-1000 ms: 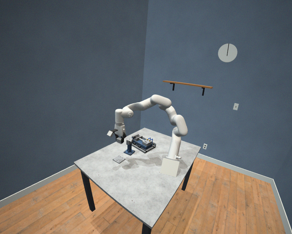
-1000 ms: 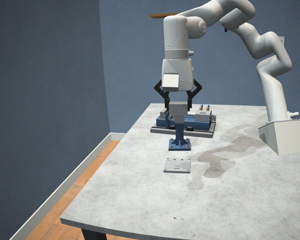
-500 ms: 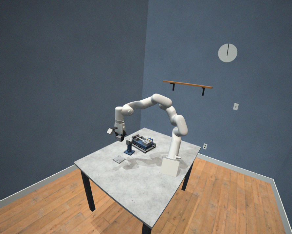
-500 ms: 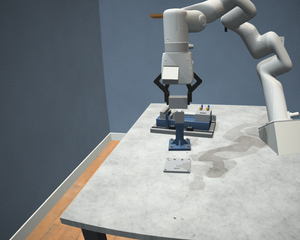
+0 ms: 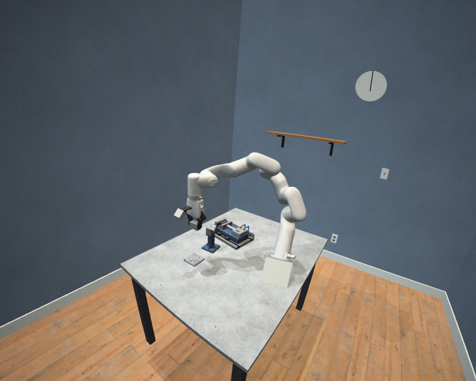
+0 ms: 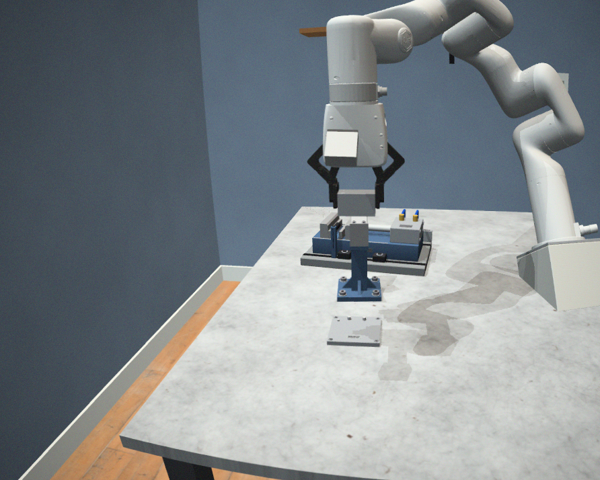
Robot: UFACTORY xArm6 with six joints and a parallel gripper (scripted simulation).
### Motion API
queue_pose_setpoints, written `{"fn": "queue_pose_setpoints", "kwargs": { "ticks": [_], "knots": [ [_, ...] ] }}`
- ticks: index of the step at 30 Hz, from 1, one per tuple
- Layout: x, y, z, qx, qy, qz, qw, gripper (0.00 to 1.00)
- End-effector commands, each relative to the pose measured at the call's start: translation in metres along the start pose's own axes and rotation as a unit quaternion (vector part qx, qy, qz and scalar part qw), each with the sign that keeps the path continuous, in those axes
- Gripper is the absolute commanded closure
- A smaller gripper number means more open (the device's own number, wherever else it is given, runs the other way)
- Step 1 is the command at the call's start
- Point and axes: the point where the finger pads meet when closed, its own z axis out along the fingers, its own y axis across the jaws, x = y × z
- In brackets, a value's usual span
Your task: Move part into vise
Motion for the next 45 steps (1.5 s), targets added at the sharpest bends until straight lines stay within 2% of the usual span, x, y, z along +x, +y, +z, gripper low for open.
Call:
{"fn": "queue_pose_setpoints", "kwargs": {
  "ticks": [1,45],
  "knots": [
    [-0.0008,0.0012,-0.0019,-0.001,0.001,0.001,1.000,1.00],
    [-0.0052,0.0022,-0.0023,-0.001,0.001,0.045,0.999,1.00]
  ]
}}
